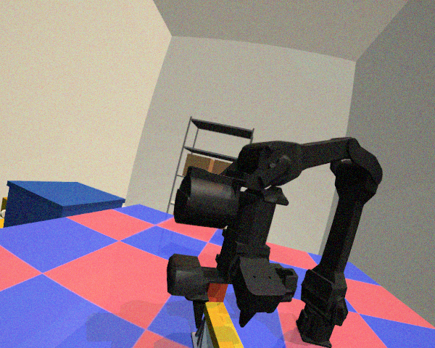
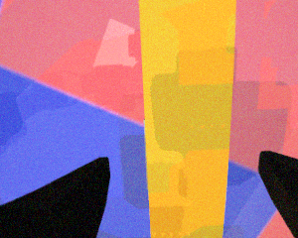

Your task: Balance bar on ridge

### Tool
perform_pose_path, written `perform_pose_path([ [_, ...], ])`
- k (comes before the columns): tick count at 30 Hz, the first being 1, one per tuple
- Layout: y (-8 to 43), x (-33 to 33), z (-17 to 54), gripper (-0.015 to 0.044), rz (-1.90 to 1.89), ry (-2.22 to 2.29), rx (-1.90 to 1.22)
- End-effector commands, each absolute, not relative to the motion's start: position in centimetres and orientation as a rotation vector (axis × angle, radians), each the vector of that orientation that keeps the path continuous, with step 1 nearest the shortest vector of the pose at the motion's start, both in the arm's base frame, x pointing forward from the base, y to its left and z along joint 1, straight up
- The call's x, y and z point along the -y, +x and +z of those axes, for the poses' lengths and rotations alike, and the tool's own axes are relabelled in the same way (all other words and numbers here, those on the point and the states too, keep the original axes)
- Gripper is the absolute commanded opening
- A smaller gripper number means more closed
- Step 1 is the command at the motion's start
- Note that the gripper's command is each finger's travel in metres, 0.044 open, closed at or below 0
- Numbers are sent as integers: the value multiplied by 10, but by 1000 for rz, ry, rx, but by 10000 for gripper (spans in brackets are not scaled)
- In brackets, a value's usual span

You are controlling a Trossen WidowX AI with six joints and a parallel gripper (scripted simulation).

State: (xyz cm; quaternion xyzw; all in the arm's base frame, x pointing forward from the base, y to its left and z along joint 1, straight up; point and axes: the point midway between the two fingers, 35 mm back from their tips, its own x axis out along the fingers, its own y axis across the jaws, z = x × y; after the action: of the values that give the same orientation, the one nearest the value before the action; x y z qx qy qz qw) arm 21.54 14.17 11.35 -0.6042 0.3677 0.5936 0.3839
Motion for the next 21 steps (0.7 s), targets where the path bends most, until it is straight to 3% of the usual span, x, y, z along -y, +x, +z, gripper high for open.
perform_pose_path([
  [1,216,-142,113,440,1513,-1540,-937],
  [5,216,-142,121,440,1513,-1540,-937],
  [14,213,-140,212,440,1513,-1540,-937],
  [21,213,-140,213,440,1513,-1540,-937],
])
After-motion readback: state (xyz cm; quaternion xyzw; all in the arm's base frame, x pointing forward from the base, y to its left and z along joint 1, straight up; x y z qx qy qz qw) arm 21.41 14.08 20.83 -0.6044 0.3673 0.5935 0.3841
